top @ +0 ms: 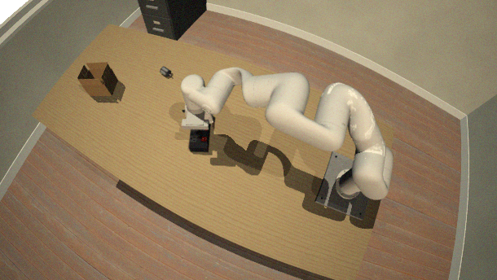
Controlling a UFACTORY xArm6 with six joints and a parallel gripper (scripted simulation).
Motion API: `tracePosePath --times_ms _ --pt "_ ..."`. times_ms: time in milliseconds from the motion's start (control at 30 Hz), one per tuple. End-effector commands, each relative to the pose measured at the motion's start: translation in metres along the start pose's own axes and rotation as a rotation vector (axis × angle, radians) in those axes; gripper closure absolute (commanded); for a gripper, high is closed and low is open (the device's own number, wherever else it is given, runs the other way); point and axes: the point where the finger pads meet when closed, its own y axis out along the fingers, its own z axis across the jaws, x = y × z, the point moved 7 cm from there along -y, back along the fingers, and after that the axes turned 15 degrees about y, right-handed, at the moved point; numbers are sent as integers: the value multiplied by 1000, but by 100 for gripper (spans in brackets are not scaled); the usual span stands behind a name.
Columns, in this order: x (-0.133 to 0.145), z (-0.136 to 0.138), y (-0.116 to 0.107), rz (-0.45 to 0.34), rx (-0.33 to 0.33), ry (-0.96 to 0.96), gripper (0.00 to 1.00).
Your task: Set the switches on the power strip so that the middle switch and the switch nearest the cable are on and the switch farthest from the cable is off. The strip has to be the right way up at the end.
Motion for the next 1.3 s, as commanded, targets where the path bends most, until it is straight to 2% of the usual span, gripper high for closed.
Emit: tracePosePath --times_ms 0,333,800,1267 --pt "0 2 -4 -1 7 0 100" --pt "0 1 -7 -1 7 0 100" --pt "0 1 -36 -1 7 0 100" --pt "0 1 -38 -1 7 0 100"
